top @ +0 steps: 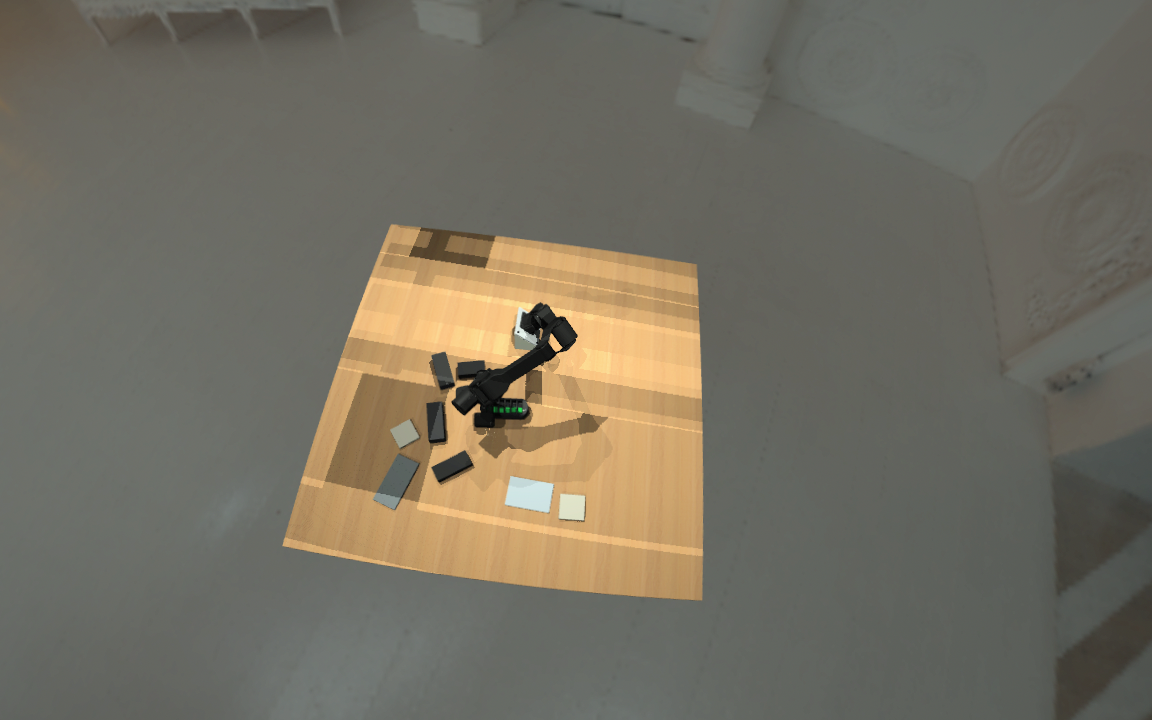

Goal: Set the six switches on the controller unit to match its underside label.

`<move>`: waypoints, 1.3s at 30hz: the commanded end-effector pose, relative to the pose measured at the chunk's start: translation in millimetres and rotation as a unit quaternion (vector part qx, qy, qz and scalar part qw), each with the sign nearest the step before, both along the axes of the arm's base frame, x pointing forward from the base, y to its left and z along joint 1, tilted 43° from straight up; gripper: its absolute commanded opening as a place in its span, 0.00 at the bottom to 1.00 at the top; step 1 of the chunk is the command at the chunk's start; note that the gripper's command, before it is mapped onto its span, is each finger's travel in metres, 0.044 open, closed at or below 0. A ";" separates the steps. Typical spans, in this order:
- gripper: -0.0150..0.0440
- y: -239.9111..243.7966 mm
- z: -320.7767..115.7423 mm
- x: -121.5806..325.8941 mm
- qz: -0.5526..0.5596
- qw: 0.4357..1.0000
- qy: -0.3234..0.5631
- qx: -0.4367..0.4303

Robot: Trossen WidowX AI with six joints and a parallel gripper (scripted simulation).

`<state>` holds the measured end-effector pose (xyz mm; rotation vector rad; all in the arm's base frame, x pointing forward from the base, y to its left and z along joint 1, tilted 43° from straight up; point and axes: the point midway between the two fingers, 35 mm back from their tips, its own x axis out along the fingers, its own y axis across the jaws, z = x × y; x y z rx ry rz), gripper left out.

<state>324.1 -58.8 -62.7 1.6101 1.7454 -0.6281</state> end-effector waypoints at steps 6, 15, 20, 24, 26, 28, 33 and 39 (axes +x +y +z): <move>0.83 4.0 -4.8 0.6 -0.003 1.000 0.000 0.001; 0.83 5.2 -6.8 0.5 -0.002 1.000 -0.001 0.000; 0.87 4.0 -7.4 0.3 0.000 1.000 -0.001 -0.003; 1.00 4.0 -7.4 0.3 0.000 1.000 -0.001 -0.003; 1.00 4.0 -7.4 0.3 0.000 1.000 -0.001 -0.003; 1.00 4.0 -7.4 0.3 0.000 1.000 -0.001 -0.003; 1.00 6.0 1.9 0.0 0.000 1.000 -0.001 -0.003; 1.00 21.7 61.8 -8.3 0.000 1.000 -0.001 -0.002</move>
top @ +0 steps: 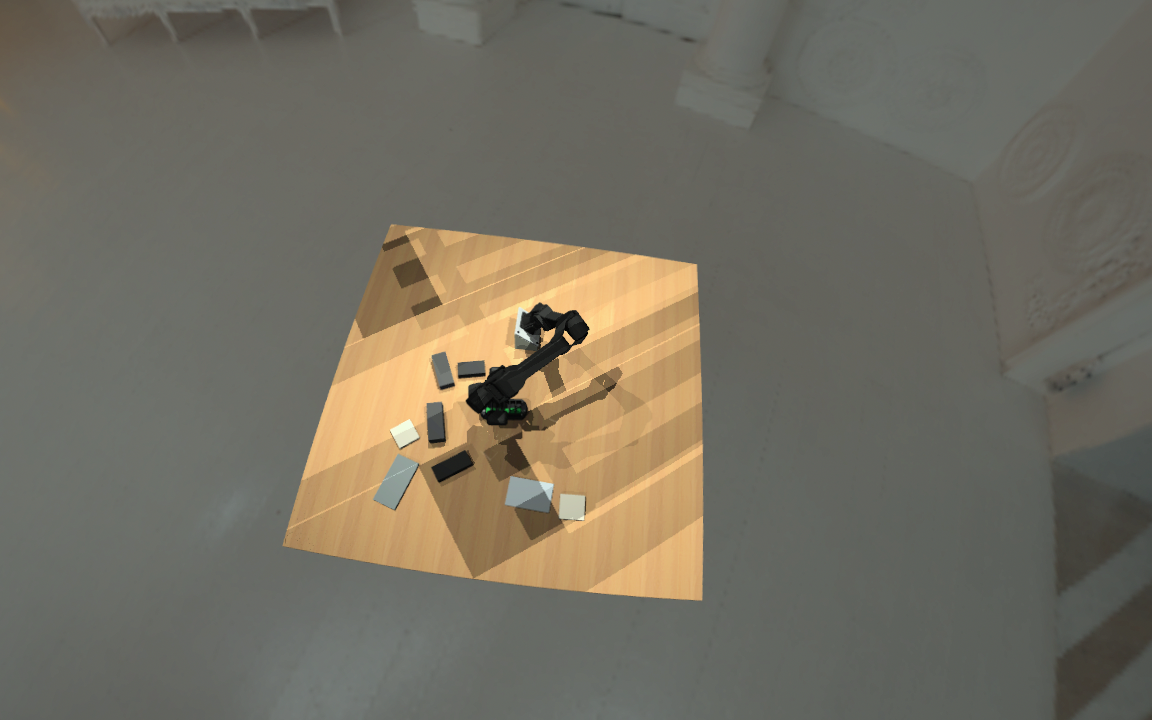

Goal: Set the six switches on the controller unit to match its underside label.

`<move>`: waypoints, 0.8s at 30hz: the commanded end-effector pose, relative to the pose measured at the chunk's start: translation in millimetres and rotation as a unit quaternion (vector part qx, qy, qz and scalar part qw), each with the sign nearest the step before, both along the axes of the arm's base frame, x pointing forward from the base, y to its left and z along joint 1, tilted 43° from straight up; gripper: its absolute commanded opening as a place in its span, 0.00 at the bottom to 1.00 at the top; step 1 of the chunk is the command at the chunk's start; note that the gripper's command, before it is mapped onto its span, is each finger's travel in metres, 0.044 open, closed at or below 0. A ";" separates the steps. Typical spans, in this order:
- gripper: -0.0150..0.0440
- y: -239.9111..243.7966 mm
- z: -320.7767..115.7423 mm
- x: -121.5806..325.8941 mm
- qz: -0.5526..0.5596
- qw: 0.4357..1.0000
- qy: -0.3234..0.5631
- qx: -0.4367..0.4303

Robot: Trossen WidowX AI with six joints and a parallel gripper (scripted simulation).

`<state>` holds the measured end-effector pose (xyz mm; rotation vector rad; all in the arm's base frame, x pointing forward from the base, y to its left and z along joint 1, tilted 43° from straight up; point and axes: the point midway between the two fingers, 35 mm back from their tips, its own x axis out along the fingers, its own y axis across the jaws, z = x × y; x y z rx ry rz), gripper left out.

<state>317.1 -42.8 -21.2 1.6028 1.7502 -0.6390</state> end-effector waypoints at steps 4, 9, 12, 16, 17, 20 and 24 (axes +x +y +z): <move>1.00 5.7 20.3 -1.3 -0.001 1.000 -0.005 0.001; 1.00 5.7 20.3 -1.3 -0.001 1.000 -0.005 0.001; 1.00 5.7 20.3 -1.3 -0.001 1.000 -0.005 0.001; 1.00 5.7 20.3 -1.3 -0.001 1.000 -0.005 0.001; 1.00 5.7 20.3 -1.3 -0.001 1.000 -0.005 0.001; 1.00 4.8 21.2 -1.2 -0.001 1.000 -0.005 0.001; 1.00 -14.7 41.3 0.0 0.000 1.000 -0.006 -0.001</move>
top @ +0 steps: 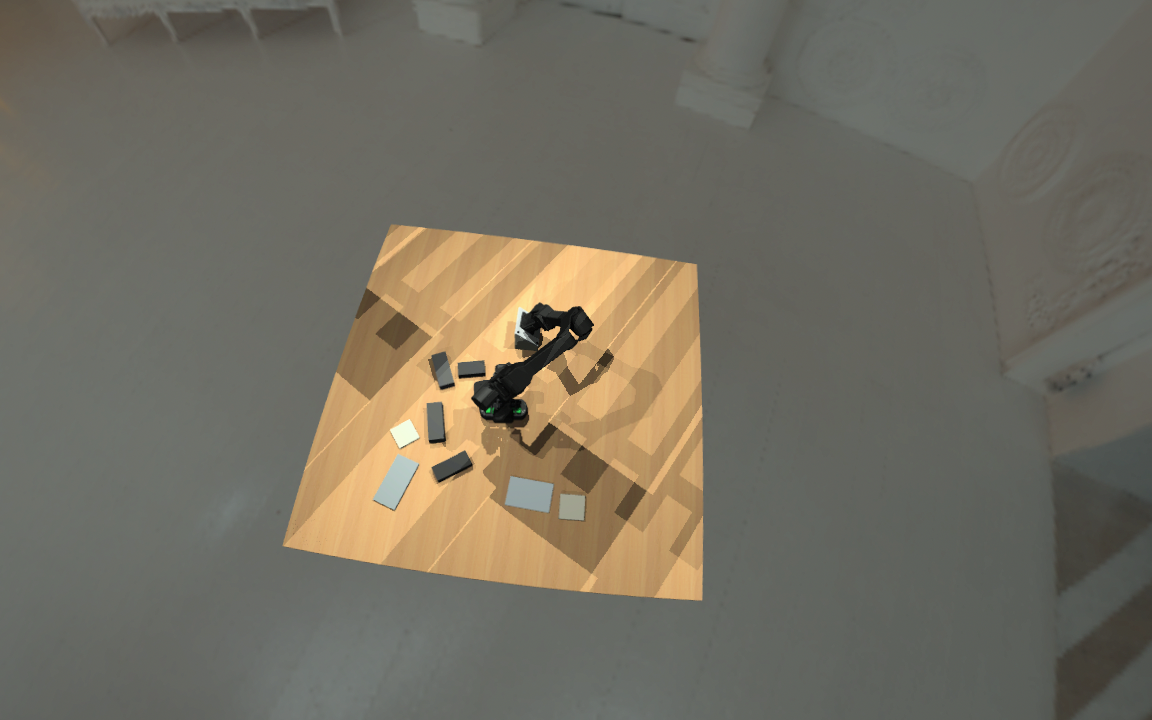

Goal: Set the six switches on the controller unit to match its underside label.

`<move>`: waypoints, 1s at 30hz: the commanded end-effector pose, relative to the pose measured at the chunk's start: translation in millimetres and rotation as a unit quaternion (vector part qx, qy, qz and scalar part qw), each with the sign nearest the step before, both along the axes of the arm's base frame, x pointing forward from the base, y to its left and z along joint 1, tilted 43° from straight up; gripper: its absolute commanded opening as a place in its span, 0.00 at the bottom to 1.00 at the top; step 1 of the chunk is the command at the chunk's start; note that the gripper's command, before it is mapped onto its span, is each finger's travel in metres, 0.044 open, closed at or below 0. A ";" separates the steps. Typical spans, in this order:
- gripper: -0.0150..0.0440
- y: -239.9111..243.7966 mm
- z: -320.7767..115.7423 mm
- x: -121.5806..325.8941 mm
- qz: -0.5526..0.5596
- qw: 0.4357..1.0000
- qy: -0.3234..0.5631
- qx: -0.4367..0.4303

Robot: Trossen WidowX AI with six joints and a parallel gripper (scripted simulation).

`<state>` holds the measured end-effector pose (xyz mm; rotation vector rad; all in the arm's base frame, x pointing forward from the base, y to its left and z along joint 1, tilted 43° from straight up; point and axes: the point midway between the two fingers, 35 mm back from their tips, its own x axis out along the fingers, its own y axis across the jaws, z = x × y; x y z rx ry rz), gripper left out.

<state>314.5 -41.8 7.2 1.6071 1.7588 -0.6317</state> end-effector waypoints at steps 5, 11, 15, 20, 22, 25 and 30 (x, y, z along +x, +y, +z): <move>1.00 -29.6 28.4 1.7 -0.001 1.000 -0.007 -0.007; 0.78 -29.6 28.4 1.7 -0.001 1.000 -0.007 -0.007; 0.60 -29.6 28.4 1.7 -0.001 1.000 -0.007 -0.007; 0.38 -29.6 28.4 1.7 -0.001 1.000 -0.007 -0.007; 0.29 -29.6 28.4 1.7 -0.001 1.000 -0.007 -0.007; 0.25 -29.6 28.4 1.7 -0.001 1.000 -0.007 -0.007; 0.25 -29.6 28.4 1.7 -0.001 1.000 -0.007 -0.007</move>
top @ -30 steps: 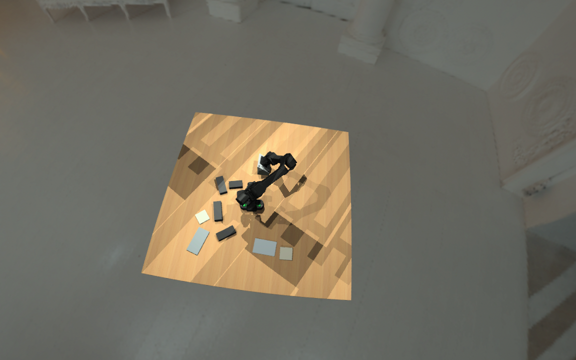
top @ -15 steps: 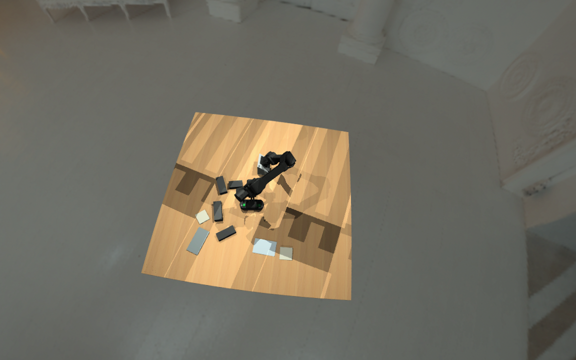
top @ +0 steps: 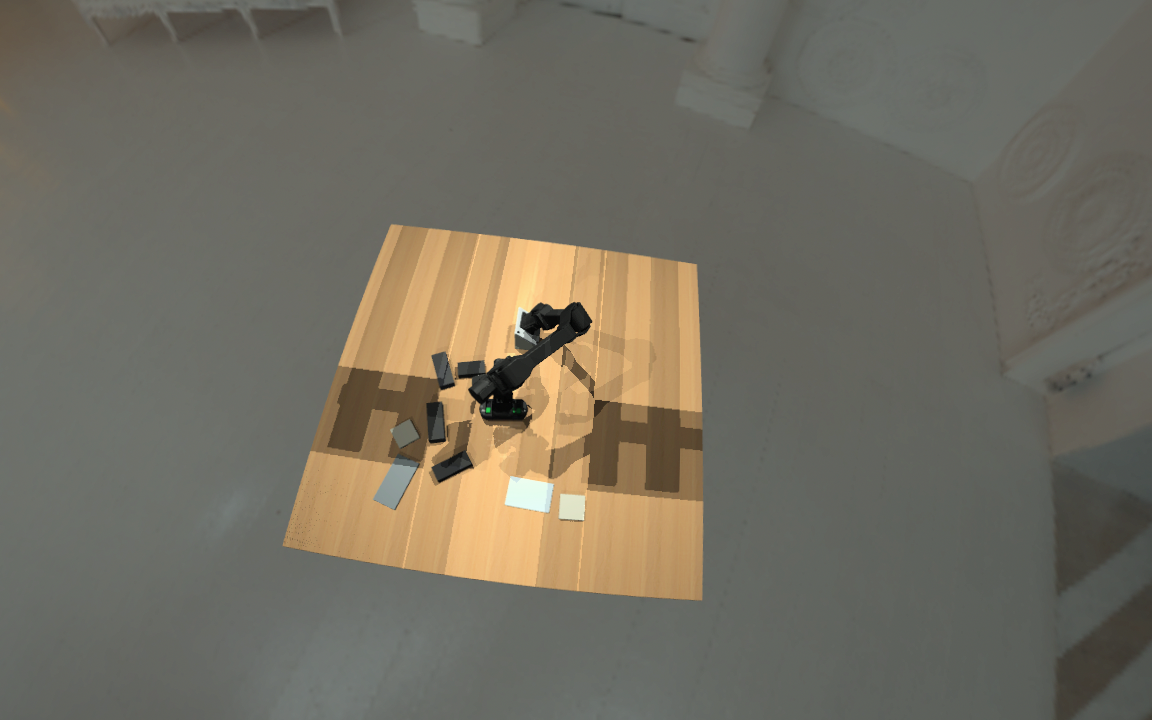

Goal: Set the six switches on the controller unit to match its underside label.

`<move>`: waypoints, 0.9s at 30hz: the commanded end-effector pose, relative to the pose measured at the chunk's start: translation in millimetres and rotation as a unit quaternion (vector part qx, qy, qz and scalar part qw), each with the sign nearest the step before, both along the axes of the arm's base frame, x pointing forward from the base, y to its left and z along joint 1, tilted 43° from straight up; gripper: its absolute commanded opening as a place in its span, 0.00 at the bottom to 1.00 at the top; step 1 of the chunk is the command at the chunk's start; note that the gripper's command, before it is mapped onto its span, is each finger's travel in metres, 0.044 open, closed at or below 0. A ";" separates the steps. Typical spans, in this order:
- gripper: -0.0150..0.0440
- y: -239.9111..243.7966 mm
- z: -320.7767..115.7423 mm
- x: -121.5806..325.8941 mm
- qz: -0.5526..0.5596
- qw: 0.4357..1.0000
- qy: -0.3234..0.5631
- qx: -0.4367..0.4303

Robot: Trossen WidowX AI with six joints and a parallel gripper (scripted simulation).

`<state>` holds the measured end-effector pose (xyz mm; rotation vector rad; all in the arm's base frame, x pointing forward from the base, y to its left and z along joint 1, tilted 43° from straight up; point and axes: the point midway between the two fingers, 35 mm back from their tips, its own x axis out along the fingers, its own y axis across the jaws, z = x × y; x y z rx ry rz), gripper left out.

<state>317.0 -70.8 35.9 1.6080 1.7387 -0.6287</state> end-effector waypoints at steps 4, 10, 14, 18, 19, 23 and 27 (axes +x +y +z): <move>0.34 0.0 0.0 0.0 0.000 1.000 0.000 0.000; 0.61 0.0 0.0 0.0 0.000 1.000 0.000 0.000; 0.79 0.0 0.0 0.0 0.000 1.000 0.000 0.000; 0.97 0.0 0.0 0.0 0.000 1.000 0.000 0.000; 1.00 0.0 0.0 0.0 0.000 1.000 0.000 0.000; 0.91 1.5 -2.8 -1.9 0.000 1.000 0.000 0.000; 0.73 10.9 -19.2 -14.2 -0.001 1.000 0.001 0.002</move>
